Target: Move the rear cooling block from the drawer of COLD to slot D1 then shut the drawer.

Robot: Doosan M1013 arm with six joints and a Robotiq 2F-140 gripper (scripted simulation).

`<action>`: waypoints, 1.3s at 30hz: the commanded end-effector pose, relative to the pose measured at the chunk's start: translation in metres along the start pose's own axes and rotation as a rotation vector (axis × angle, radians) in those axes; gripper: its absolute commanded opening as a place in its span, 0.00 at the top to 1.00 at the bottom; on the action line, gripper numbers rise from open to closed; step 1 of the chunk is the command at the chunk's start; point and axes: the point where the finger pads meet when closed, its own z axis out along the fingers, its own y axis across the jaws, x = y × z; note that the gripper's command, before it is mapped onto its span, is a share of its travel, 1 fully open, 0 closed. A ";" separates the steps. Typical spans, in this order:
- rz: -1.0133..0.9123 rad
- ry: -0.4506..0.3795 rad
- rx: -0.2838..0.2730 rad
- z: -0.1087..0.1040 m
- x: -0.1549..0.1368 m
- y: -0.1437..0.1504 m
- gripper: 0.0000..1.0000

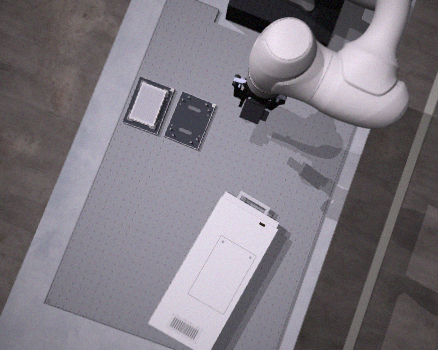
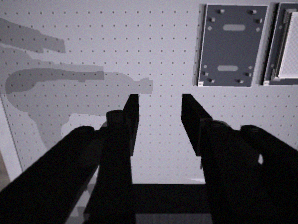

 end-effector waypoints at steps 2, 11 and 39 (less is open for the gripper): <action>0.006 0.004 -0.001 0.000 0.000 0.000 0.65; -0.053 0.006 -0.004 0.000 -0.001 0.001 0.66; -0.716 0.006 -0.001 0.000 -0.001 0.000 0.66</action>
